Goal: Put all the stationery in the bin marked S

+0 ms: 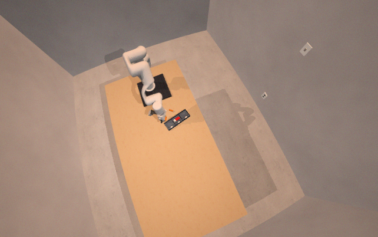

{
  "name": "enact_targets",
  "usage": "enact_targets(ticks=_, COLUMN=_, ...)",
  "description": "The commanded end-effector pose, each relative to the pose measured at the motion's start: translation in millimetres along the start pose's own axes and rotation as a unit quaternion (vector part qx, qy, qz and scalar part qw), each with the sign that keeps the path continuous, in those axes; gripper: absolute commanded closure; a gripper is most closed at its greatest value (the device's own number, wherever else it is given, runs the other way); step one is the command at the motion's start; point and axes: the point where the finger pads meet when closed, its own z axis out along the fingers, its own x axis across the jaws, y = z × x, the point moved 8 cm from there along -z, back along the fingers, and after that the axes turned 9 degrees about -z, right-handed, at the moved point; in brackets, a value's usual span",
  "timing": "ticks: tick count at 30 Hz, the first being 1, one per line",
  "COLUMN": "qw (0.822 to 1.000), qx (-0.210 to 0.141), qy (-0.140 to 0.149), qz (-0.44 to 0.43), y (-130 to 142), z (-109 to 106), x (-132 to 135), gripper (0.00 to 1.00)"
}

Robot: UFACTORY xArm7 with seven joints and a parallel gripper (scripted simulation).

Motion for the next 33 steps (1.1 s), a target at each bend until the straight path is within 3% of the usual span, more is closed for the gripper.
enact_targets(ticks=1, qw=1.0, qx=0.0, qy=-0.001, qz=0.001, y=34.5, z=-0.2, x=-3.2, gripper=1.0)
enact_targets(ticks=8, qw=1.0, qx=0.0, qy=-0.001, qz=0.026, y=45.5, z=-0.2, x=-3.2, gripper=1.0)
enact_targets(ticks=11, qw=0.996, qx=0.0, qy=-0.001, qz=0.094, y=63.5, z=-0.1, x=-3.3, gripper=1.0)
enact_targets(ticks=20, qw=0.981, qx=-0.007, qy=0.0, qz=0.193, y=116.6, z=-0.2, x=-3.5, gripper=1.0)
enact_targets(ticks=25, qw=0.974, qx=-0.009, qy=0.0, qz=0.228, y=118.2, z=-0.2, x=-3.4, gripper=1.0)
enact_targets(ticks=33, qw=0.941, qx=-0.009, qy=0.001, qz=0.339, y=119.8, z=-0.1, x=-4.2, gripper=1.0)
